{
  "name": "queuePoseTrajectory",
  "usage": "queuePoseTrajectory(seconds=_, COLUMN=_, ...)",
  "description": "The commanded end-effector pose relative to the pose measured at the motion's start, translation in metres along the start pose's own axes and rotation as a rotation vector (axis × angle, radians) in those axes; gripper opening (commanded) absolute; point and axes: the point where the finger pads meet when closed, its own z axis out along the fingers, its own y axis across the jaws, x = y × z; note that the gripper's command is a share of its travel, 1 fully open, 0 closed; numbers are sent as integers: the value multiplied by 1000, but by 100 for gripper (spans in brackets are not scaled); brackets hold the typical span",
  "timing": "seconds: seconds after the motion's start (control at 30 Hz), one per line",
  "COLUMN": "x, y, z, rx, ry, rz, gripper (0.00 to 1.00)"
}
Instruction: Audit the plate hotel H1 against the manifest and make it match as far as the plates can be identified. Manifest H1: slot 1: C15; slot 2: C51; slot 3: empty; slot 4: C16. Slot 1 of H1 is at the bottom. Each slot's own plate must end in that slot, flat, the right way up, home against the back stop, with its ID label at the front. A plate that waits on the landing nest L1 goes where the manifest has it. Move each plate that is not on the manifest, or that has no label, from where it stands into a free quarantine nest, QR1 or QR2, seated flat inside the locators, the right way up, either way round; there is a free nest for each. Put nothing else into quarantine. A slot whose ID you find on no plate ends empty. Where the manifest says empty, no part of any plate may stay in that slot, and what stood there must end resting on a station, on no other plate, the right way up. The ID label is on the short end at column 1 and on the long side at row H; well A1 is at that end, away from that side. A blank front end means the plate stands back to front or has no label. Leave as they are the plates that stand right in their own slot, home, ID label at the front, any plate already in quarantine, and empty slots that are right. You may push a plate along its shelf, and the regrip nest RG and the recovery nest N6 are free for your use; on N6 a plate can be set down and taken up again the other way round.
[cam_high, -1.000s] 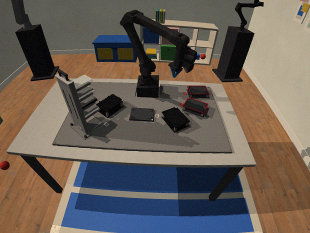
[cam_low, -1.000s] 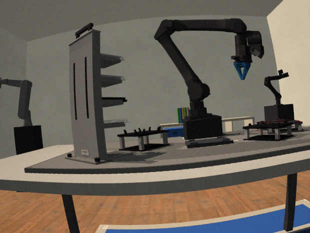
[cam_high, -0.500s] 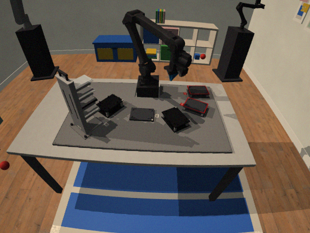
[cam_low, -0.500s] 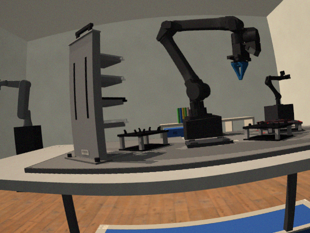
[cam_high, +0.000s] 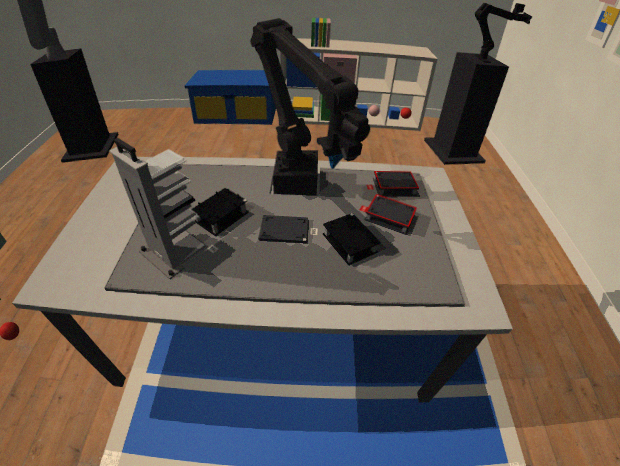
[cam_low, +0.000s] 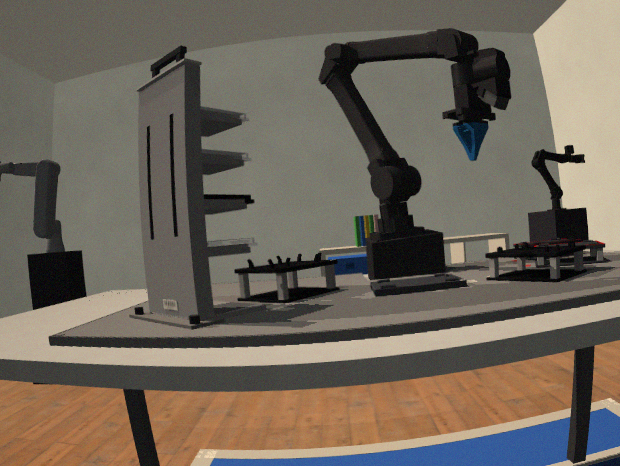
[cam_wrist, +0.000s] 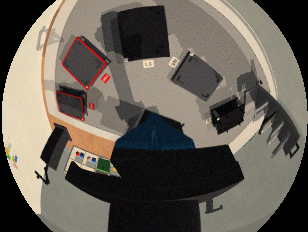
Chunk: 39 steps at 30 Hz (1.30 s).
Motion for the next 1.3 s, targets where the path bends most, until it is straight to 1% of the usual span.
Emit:
queuePoseTrajectory(seconds=0.0, x=-14, y=-11, z=-17, rx=-12, ry=-65, rz=22, gripper=0)
queuePoseTrajectory(seconds=0.07, x=-20, y=-17, z=-18, rx=-9, ry=-67, rz=22, gripper=0)
queuePoseTrajectory(seconds=0.13, x=-11, y=-24, z=-7, rx=-19, ry=-52, rz=92, gripper=0)
queuePoseTrajectory(seconds=0.17, x=-10, y=-27, z=-5, rx=-21, ry=-50, rz=113, gripper=0)
queuePoseTrajectory(seconds=0.2, x=-11, y=-31, z=-6, rx=-18, ry=-53, rz=91, gripper=0)
queuePoseTrajectory(seconds=0.23, x=-16, y=-34, z=-10, rx=-18, ry=-64, rz=92, gripper=0)
queuePoseTrajectory(seconds=0.27, x=-19, y=-38, z=-11, rx=-17, ry=-64, rz=92, gripper=0)
queuePoseTrajectory(seconds=0.33, x=-13, y=-44, z=-3, rx=-26, ry=-57, rz=165, gripper=0)
queuePoseTrajectory(seconds=0.43, x=-13, y=-47, z=-3, rx=-28, ry=-59, rz=184, gripper=0)
queuePoseTrajectory(seconds=0.47, x=-24, y=-53, z=-20, rx=-27, ry=-92, rz=165, gripper=0)
queuePoseTrajectory(seconds=0.53, x=-32, y=-60, z=-21, rx=-25, ry=-103, rz=166, gripper=0)
queuePoseTrajectory(seconds=0.6, x=-18, y=-65, z=-6, rx=-33, ry=-80, rz=237, gripper=0)
queuePoseTrajectory(seconds=0.63, x=-15, y=-67, z=-1, rx=-33, ry=-71, rz=255, gripper=0)
queuePoseTrajectory(seconds=0.7, x=-19, y=-75, z=-5, rx=-30, ry=-82, rz=234, gripper=0)
queuePoseTrajectory(seconds=0.77, x=-23, y=-82, z=-4, rx=-28, ry=-77, rz=234, gripper=0)
queuePoseTrajectory(seconds=0.8, x=-17, y=-84, z=0, rx=-32, ry=-76, rz=260, gripper=0)
queuePoseTrajectory(seconds=0.87, x=-14, y=-91, z=2, rx=-37, ry=-80, rz=326, gripper=0)
queuePoseTrajectory(seconds=0.9, x=-14, y=-94, z=2, rx=-34, ry=-81, rz=304, gripper=0)
queuePoseTrajectory(seconds=0.93, x=-22, y=-100, z=-5, rx=-33, ry=-100, rz=306, gripper=0)
queuePoseTrajectory(seconds=1.0, x=-22, y=-100, z=-5, rx=-33, ry=-100, rz=306, gripper=0)
queuePoseTrajectory(seconds=1.03, x=-23, y=-104, z=-7, rx=-33, ry=-93, rz=305, gripper=0)
queuePoseTrajectory(seconds=1.07, x=-18, y=-106, z=-2, rx=-35, ry=-99, rz=332, gripper=0)
queuePoseTrajectory(seconds=1.1, x=-13, y=-108, z=4, rx=-38, ry=-89, rz=379, gripper=0)
queuePoseTrajectory(seconds=1.13, x=-13, y=-111, z=4, rx=-38, ry=-91, rz=397, gripper=0)
queuePoseTrajectory(seconds=1.2, x=-18, y=-121, z=-4, rx=-34, ry=-113, rz=377, gripper=0)
queuePoseTrajectory(seconds=1.27, x=-22, y=-129, z=-5, rx=-33, ry=-114, rz=377, gripper=0)
